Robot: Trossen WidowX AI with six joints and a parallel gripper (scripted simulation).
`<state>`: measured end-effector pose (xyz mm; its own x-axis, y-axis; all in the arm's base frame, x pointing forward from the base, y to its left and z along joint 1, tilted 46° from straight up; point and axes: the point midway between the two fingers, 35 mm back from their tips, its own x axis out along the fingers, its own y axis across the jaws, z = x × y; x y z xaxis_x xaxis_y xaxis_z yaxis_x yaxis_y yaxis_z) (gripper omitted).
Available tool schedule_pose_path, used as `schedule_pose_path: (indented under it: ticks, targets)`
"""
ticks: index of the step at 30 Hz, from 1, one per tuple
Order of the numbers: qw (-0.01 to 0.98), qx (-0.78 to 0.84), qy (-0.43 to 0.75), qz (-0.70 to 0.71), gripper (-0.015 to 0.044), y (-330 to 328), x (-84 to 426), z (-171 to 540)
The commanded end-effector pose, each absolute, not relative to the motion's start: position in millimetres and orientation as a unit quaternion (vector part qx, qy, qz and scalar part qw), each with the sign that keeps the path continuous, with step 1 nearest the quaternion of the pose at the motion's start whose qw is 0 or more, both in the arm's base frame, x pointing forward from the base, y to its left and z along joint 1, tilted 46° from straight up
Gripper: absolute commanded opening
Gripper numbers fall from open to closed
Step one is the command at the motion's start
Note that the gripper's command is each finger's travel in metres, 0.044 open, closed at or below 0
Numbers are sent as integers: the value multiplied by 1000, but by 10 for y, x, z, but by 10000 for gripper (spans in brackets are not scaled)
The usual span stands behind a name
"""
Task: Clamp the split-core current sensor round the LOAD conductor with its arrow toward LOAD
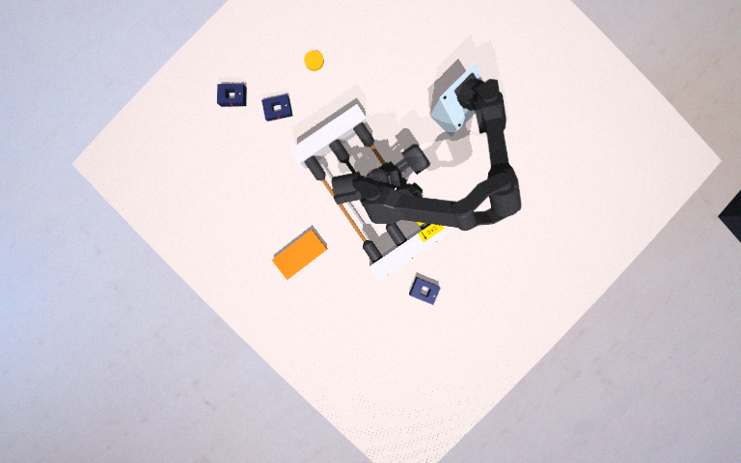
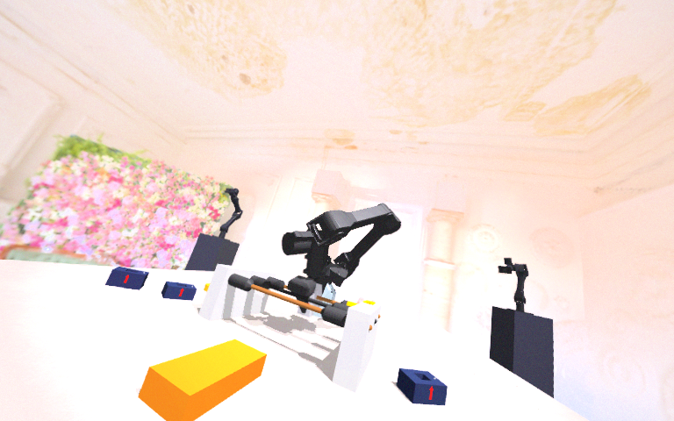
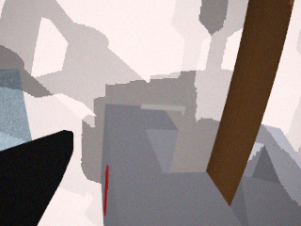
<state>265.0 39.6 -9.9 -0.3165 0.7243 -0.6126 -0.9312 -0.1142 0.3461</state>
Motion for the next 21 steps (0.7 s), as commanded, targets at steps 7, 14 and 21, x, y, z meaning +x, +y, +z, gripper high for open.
schedule_pose_path:
  ticks: [7,14,21]
  targets:
    - [552,-142,353,742,440,391,2578,-91]
    - [552,-142,353,742,440,378,2558,-74]
    - [552,-142,353,742,440,361,2539,-55]
